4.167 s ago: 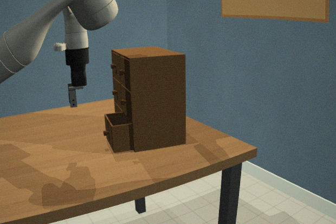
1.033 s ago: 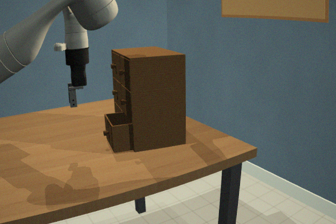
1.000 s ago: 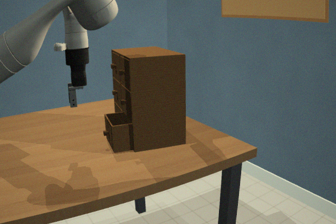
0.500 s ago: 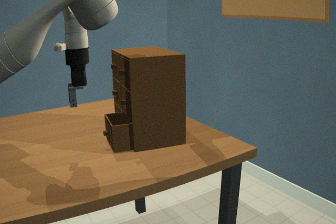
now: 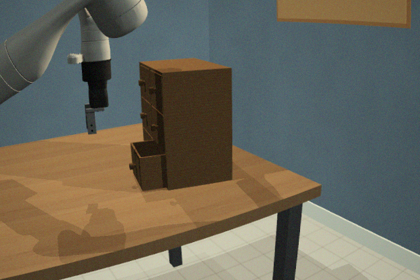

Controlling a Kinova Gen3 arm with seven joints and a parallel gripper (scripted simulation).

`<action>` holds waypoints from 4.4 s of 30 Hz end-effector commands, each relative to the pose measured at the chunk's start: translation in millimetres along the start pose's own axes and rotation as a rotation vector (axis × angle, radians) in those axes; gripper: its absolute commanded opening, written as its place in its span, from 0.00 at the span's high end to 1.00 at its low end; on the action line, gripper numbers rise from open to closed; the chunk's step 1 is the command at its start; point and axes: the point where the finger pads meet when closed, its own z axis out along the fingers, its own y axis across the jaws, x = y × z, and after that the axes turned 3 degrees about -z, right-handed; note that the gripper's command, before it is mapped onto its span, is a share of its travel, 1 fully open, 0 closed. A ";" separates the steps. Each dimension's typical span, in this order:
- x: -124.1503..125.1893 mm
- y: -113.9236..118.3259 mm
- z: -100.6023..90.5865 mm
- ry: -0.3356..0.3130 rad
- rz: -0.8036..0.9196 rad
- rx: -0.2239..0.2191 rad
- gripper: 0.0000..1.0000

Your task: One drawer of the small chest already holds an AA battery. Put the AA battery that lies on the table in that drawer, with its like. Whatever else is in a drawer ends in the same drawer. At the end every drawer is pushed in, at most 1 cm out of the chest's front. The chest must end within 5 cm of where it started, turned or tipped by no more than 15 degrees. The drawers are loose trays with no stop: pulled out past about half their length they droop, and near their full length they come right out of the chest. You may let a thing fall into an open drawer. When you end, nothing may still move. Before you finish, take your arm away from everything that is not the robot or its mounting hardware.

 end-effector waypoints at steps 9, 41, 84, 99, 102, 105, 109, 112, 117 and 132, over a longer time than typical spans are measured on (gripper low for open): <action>-0.2 0.3 -0.8 -0.002 0.000 -0.001 0.00; 15.2 6.4 -8.3 -0.002 0.000 -0.001 0.00; 58.6 30.1 -12.4 -0.270 0.000 0.013 0.00; 32.2 28.7 25.1 -0.663 0.001 0.034 0.00; 28.7 28.5 30.1 -0.716 0.001 0.037 0.00; 25.4 28.4 34.8 -0.764 0.001 0.039 0.00; 19.6 28.1 43.1 -0.852 0.001 0.044 0.00; 15.9 27.9 48.4 -0.907 0.001 0.047 0.00; 11.1 27.6 55.3 -0.979 0.001 0.051 0.00; 6.5 27.4 61.7 -1.047 0.001 0.054 0.00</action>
